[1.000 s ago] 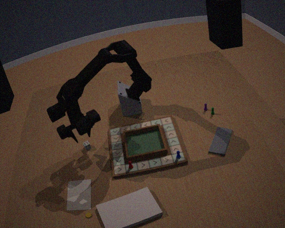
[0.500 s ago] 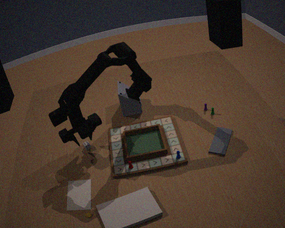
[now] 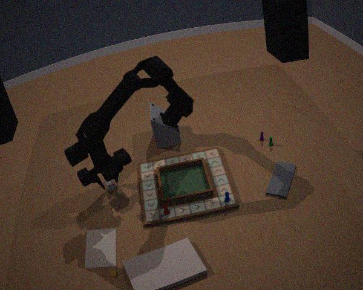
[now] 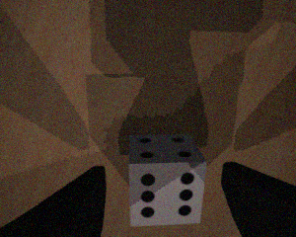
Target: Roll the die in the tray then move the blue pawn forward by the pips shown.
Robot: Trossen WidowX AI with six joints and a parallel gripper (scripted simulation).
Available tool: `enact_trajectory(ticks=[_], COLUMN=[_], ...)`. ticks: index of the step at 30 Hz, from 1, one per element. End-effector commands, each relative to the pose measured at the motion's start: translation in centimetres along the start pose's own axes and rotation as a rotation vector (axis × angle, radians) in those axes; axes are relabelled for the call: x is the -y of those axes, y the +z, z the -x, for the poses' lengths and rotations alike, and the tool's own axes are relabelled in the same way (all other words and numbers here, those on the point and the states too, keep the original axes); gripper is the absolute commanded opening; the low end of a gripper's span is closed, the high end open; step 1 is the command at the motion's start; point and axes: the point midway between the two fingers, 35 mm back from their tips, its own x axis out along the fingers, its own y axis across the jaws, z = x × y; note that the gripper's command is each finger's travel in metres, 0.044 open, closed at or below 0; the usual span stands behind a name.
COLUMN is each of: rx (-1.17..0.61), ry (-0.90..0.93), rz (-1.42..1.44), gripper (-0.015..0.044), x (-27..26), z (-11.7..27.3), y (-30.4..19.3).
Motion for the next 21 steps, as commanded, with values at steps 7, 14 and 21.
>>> enact_trajectory(ticks=[7, 14, 21], rx=[0.003, 0.003, 0.001], ry=[0.004, 0.003, 0.001], rz=[-0.005, -0.005, -0.006], gripper=[0.0084, 0.0, 0.0], x=[-0.1, 0.2, 0.6], z=[-0.2, 1.3, 5.8], y=[0.0, 0.1, 0.4])
